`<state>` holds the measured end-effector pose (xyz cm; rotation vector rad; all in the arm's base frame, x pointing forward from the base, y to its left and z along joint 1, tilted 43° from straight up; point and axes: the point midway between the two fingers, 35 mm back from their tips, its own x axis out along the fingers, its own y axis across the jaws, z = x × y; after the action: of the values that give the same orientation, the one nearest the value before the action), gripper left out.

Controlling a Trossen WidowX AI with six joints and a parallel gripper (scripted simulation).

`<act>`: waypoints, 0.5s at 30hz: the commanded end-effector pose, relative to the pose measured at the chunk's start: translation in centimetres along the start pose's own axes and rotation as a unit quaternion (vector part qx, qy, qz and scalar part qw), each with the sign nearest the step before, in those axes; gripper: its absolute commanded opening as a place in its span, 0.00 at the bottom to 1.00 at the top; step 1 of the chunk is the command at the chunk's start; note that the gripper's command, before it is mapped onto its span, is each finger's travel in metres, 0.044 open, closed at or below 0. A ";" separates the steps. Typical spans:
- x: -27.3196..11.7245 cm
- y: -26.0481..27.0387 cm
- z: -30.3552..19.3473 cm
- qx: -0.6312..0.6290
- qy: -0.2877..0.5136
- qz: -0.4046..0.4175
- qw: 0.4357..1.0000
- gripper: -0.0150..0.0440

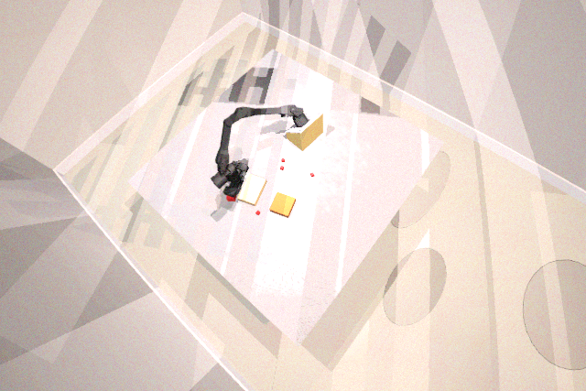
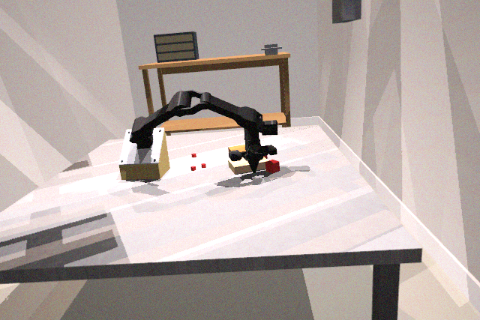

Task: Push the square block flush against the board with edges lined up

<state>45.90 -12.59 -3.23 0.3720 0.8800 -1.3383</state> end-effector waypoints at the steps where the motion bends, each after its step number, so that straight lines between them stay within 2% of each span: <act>1: -0.3 0.1 -0.3 -0.005 -0.003 0.003 1.000 0.25; 15: -0.3 0.3 -1.7 -0.005 -0.002 0.003 1.000 0.25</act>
<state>45.88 -11.45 -3.80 0.3671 0.8788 -1.3241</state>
